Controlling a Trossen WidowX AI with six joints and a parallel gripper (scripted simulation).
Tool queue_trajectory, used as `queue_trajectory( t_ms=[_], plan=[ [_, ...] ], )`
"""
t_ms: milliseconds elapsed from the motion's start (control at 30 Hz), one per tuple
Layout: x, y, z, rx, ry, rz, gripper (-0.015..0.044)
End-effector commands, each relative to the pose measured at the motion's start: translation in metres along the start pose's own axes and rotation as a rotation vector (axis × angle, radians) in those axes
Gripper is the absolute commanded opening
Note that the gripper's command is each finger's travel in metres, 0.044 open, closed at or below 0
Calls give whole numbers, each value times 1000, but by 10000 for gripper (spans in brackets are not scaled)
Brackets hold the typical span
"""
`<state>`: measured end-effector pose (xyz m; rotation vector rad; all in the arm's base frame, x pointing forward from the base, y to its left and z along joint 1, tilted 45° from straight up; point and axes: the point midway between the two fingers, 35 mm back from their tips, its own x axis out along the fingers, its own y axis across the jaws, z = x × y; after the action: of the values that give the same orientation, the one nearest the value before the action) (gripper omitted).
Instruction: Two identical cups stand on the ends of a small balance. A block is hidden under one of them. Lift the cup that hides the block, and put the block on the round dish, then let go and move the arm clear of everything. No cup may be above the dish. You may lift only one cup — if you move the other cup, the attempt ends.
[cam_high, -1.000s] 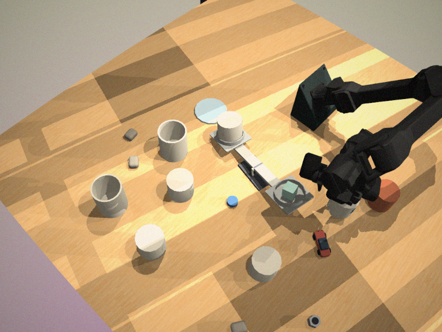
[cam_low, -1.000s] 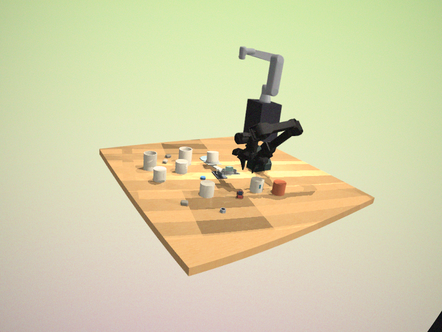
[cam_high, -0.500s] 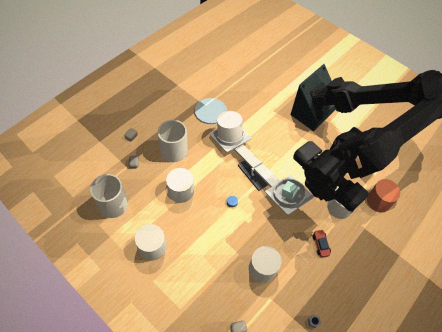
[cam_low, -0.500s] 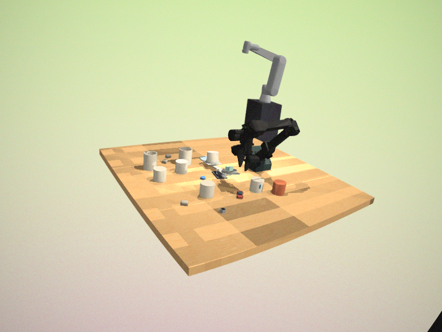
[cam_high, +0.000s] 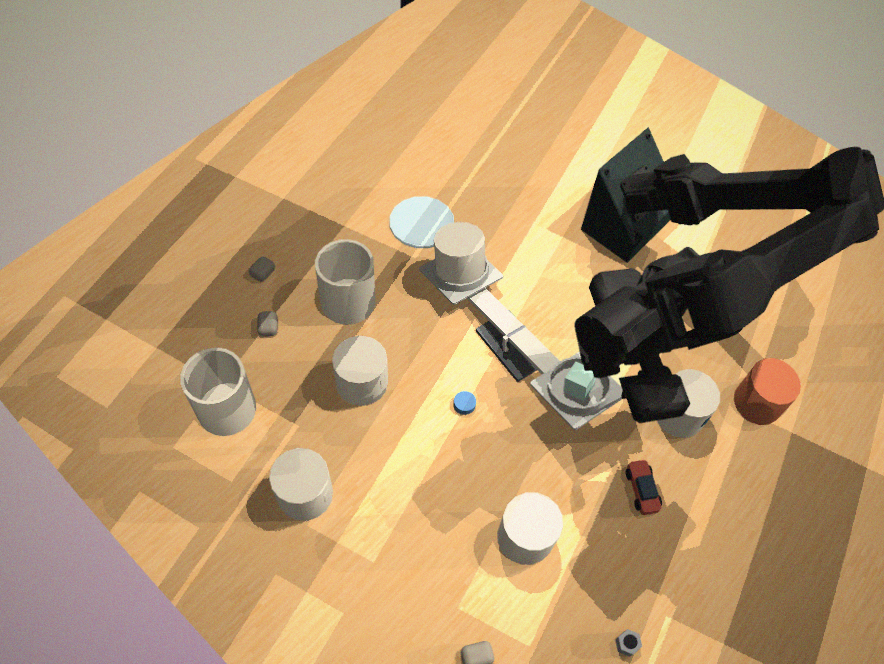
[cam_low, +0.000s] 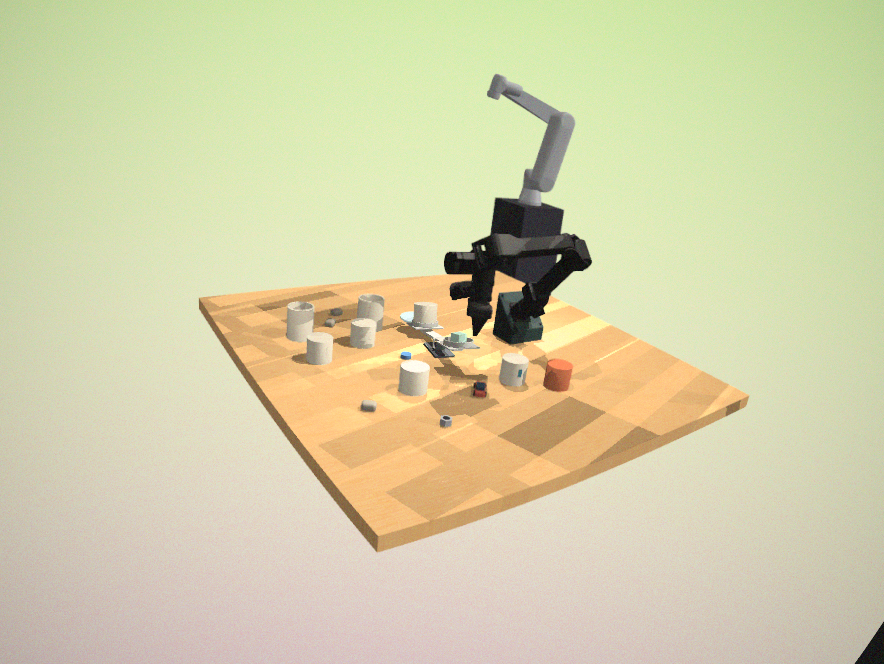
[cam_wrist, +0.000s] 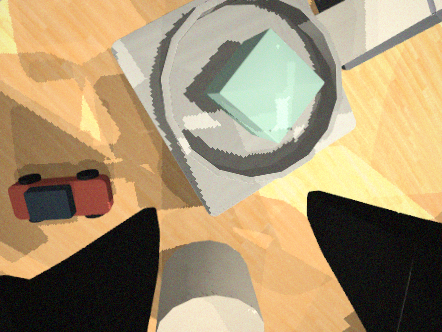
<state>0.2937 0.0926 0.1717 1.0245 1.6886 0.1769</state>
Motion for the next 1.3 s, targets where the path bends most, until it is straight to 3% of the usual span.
queue_trajectory(
  t_ms=[0,633,1267],
  plan=[
    [-3,-3,8,133,-2,-3,260],
    [-14,-18,40,763,17,-2,260],
    [11,-17,40,768,17,-2,260]
  ],
)
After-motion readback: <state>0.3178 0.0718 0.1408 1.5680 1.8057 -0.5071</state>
